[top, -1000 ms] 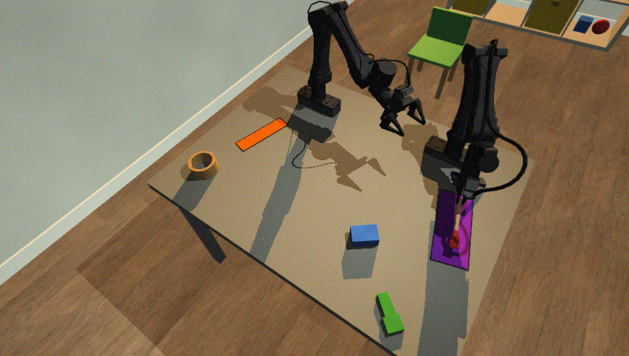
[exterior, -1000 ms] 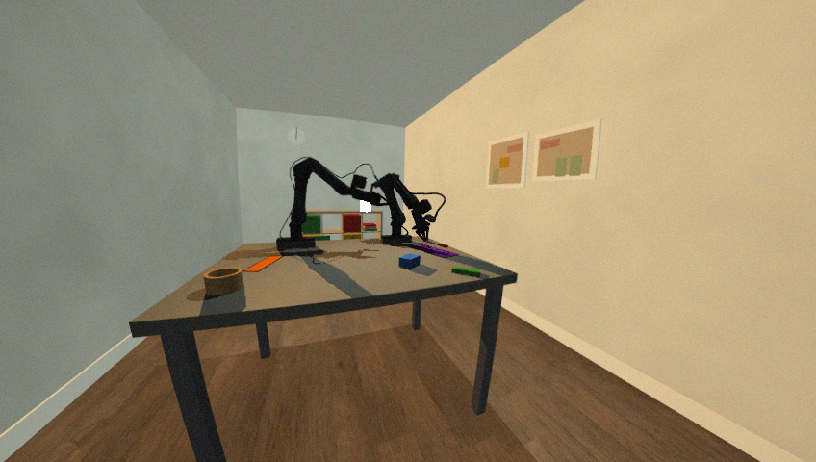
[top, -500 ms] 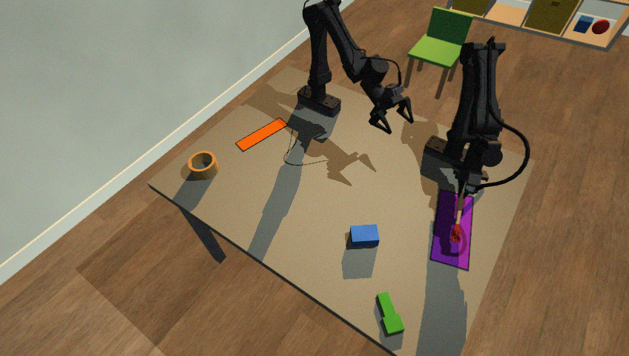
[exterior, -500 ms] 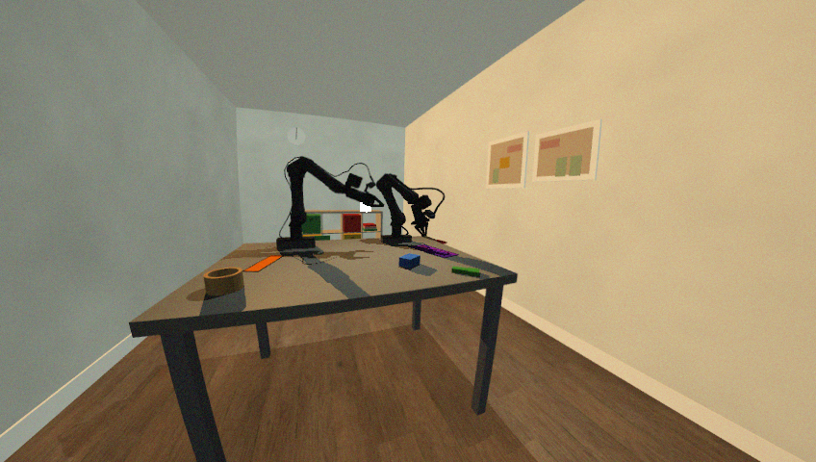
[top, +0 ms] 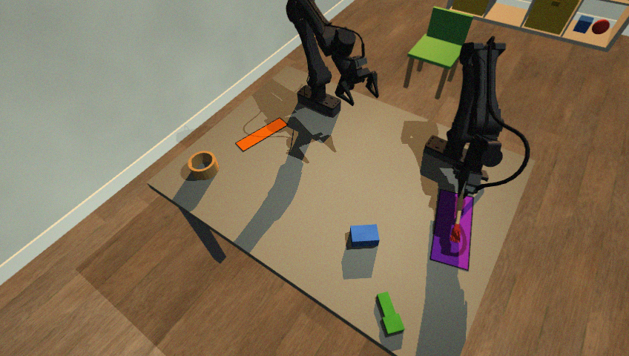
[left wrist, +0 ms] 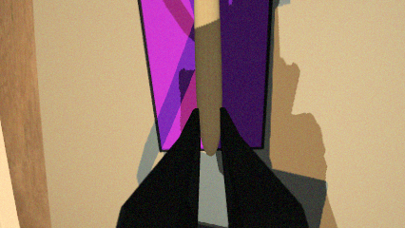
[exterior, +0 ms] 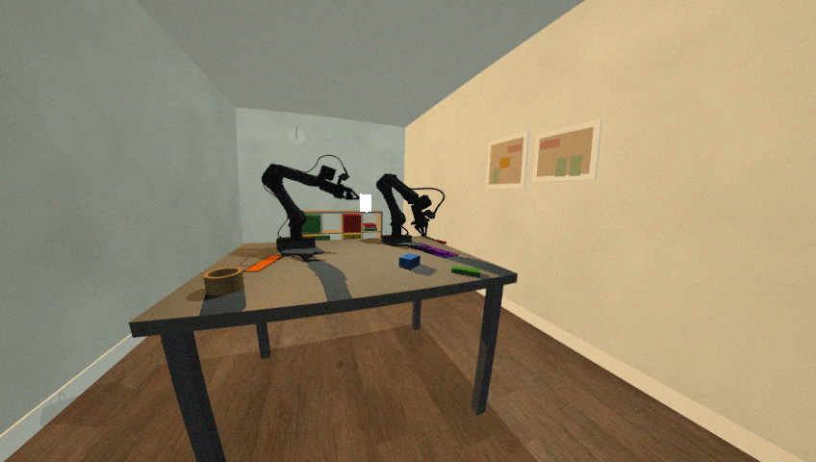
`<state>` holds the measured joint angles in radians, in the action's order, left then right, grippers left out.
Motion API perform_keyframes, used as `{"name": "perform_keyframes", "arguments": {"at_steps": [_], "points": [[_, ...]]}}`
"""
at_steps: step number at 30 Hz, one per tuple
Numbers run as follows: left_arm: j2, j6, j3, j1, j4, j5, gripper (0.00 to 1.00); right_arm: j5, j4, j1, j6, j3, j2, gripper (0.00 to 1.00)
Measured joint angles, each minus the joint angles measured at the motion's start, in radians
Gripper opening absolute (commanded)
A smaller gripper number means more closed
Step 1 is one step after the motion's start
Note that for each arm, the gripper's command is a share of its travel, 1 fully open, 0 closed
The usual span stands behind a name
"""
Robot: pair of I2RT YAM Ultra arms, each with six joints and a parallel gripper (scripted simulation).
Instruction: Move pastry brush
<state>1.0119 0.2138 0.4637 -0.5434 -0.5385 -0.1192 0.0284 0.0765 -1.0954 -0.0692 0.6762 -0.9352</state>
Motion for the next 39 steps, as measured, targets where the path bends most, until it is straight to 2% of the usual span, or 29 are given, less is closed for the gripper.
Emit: {"name": "perform_keyframes", "arguments": {"at_steps": [4, 12, 18, 21, 28, 35, 39], "points": [[0.000, 0.000, 0.000, 0.000, 0.000, 0.000, 0.07, 0.002, 0.079, 0.019, 0.000, -0.045, 0.116, 1.00], [0.000, -0.025, 0.000, 0.005, -0.005, 0.016, 0.07, 0.003, 0.238, 0.071, 0.000, -0.185, 0.452, 1.00], [-0.040, -0.189, 0.000, 0.154, -0.025, 0.093, 0.07, 0.005, 0.346, 0.100, 0.000, -0.248, 0.676, 1.00], [-0.051, -0.276, 0.000, 0.227, -0.029, 0.139, 0.07, 0.005, 0.375, 0.108, 0.000, -0.249, 0.714, 1.00], [-0.029, -0.544, 0.014, 0.515, -0.048, 0.272, 0.07, 0.004, 0.410, 0.118, 0.000, -0.251, 0.752, 1.00], [0.133, -0.812, 0.126, 0.826, -0.064, 0.391, 0.07, 0.004, 0.415, 0.118, 0.000, -0.253, 0.755, 1.00], [0.219, -0.931, 0.194, 0.956, -0.089, 0.450, 0.07, 0.004, 0.415, 0.118, 0.000, -0.253, 0.756, 1.00]]}}
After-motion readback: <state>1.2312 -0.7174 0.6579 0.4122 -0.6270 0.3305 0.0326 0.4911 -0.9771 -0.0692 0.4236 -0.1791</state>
